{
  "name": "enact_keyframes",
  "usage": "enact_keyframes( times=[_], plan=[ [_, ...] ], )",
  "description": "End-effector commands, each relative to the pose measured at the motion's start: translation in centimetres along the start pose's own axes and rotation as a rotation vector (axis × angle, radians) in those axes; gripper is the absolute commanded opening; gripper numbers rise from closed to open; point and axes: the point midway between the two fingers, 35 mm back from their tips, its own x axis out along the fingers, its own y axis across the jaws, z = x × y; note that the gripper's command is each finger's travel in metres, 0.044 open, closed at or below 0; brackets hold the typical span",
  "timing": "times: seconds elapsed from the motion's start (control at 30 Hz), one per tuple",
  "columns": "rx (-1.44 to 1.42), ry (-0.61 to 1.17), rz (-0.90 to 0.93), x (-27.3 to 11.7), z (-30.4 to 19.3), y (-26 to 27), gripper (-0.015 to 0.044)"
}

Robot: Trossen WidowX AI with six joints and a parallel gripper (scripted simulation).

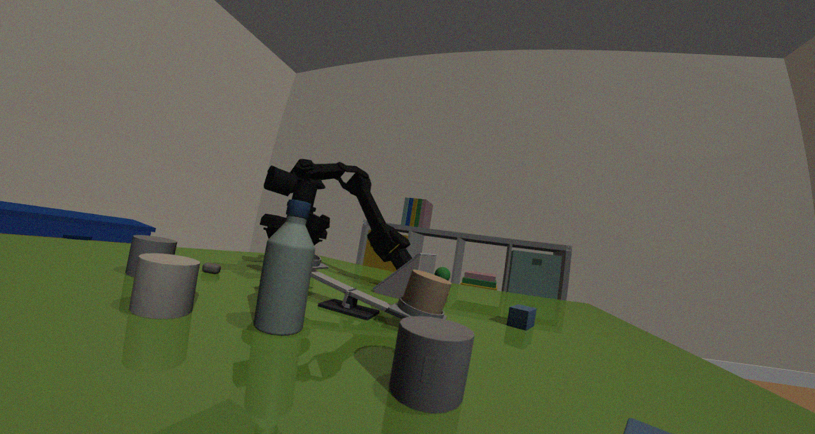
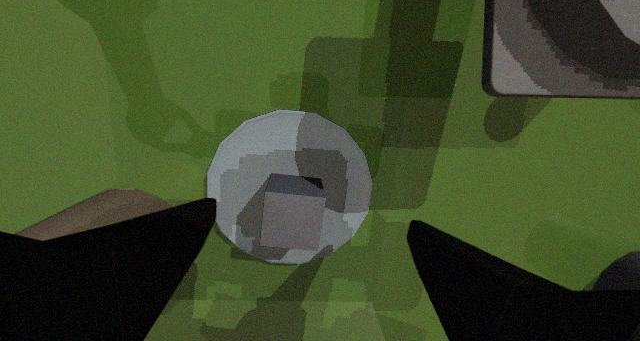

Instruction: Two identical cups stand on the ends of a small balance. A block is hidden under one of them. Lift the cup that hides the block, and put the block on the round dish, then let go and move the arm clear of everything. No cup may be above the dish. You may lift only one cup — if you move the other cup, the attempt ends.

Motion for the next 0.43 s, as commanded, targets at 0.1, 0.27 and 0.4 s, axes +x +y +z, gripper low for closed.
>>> enact_keyframes(
  times=[0.1, 0.27, 0.4],
  plan=[
    [0.006, 0.011, 0.053, -2.8, -0.4, 0.8, 0.044],
    [0.004, 0.008, 0.041, -5.7, -0.3, 0.7, 0.044],
    [0.003, 0.008, 0.037, -6.6, -0.3, 0.7, 0.044]
  ],
)
